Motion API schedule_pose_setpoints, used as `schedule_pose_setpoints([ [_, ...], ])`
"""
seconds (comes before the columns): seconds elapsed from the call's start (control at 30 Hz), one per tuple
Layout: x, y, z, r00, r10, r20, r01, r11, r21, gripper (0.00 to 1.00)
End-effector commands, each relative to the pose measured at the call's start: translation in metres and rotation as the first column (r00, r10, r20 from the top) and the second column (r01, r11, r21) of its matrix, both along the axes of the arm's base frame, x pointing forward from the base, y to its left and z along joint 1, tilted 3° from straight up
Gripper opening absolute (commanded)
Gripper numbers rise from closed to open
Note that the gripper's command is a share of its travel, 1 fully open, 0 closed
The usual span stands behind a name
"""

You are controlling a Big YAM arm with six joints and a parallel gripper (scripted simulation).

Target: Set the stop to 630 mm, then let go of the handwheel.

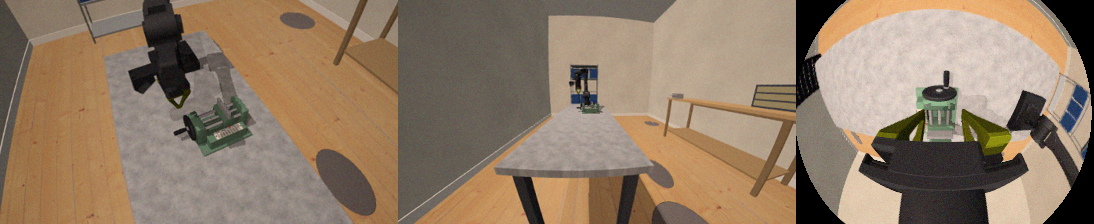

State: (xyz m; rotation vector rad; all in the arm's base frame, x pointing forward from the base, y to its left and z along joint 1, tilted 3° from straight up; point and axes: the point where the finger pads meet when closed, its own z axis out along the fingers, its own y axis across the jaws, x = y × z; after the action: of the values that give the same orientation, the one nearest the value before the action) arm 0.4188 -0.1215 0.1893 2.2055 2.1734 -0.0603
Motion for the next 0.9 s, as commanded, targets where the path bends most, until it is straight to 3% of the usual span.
schedule_pose_setpoints([
  [0.0, 0.042, 0.021, 0.023, 0.999, -0.008, 0.052, 0.008, 1.000, -0.013, 0.53],
  [0.13, 0.080, 0.064, 0.020, 0.999, -0.008, 0.052, 0.008, 1.000, -0.008, 0.53],
  [0.23, 0.090, 0.075, 0.020, 0.999, -0.008, 0.053, 0.008, 1.000, -0.007, 0.53],
  [0.27, 0.090, 0.075, 0.020, 0.999, -0.008, 0.053, 0.008, 1.000, -0.007, 0.53],
  [0.3, 0.083, 0.064, 0.035, 0.996, -0.031, 0.084, 0.032, 0.999, -0.009, 0.53],
  [0.33, 0.074, 0.064, 0.012, 0.998, -0.031, 0.057, 0.032, 0.999, -0.007, 0.53],
  [0.4, 0.075, 0.063, -0.012, 0.999, -0.031, 0.045, 0.032, 0.999, -0.007, 0.53],
  [0.43, 0.076, 0.063, -0.037, 0.999, -0.032, 0.017, 0.032, 0.999, -0.005, 0.53],
  [0.5, 0.076, 0.063, -0.037, 0.999, -0.032, 0.017, 0.032, 0.999, -0.005, 0.53],
  [0.6, 0.078, 0.073, -0.060, 1.000, -0.008, 0.017, 0.008, 1.000, -0.005, 0.53],
  [0.7, 0.078, 0.073, -0.061, 1.000, -0.006, 0.017, 0.006, 1.000, -0.004, 0.53],
  [0.77, 0.077, 0.069, -0.042, 0.998, -0.014, 0.057, 0.015, 1.000, -0.007, 0.53],
  [0.87, 0.074, 0.065, -0.042, 0.999, -0.023, 0.048, 0.023, 1.000, -0.006, 0.53],
])
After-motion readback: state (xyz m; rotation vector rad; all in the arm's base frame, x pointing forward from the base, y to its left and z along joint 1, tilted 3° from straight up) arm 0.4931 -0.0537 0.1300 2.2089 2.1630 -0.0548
